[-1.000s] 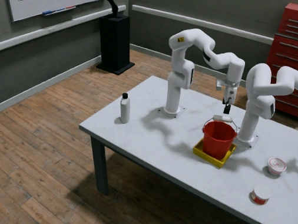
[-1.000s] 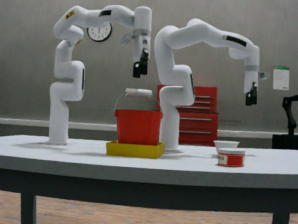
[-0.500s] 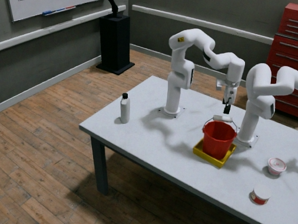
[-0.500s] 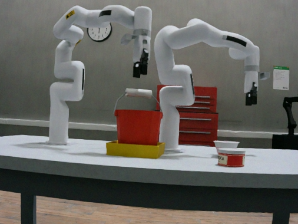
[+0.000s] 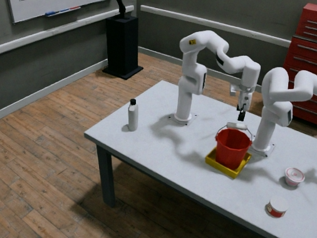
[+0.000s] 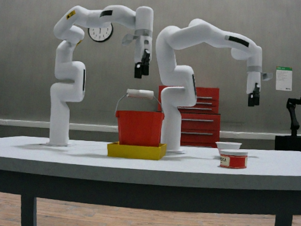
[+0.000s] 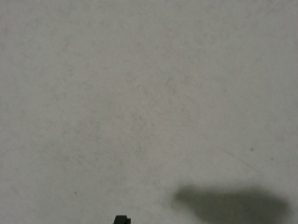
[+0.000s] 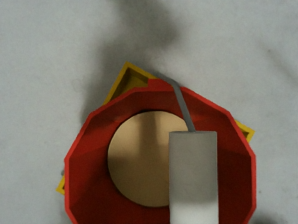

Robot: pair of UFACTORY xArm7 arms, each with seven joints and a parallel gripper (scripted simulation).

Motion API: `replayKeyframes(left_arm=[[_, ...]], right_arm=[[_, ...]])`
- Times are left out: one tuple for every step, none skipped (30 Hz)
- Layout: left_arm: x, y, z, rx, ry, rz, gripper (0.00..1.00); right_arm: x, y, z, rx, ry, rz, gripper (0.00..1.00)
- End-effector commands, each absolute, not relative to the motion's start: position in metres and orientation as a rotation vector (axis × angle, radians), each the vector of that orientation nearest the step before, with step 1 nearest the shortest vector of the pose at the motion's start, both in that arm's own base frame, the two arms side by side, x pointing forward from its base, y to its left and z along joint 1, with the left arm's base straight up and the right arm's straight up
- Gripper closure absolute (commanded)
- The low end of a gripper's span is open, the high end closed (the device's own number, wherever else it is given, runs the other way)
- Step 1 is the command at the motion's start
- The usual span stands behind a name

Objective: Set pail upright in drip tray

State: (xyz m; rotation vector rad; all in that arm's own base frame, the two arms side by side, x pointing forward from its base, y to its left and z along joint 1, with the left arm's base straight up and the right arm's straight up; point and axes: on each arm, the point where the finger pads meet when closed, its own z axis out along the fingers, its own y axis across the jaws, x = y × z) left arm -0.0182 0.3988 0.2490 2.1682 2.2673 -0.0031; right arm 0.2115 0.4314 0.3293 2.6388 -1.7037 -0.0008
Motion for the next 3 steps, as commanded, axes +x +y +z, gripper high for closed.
replayKeyframes(left_arm=[[-0.0184,0.3995,0.2500,2.170,2.269,0.000,0.00],[-0.0184,0.3995,0.2500,2.170,2.269,0.000,0.00],[-0.0184,0.3995,0.2500,2.170,2.269,0.000,0.00]], right_arm=[[0.2117,0.4320,0.3305,2.642,-1.705,0.000,0.00],[0.2117,0.4320,0.3305,2.642,-1.705,0.000,0.00],[0.2117,0.4320,0.3305,2.642,-1.705,0.000,0.00]])
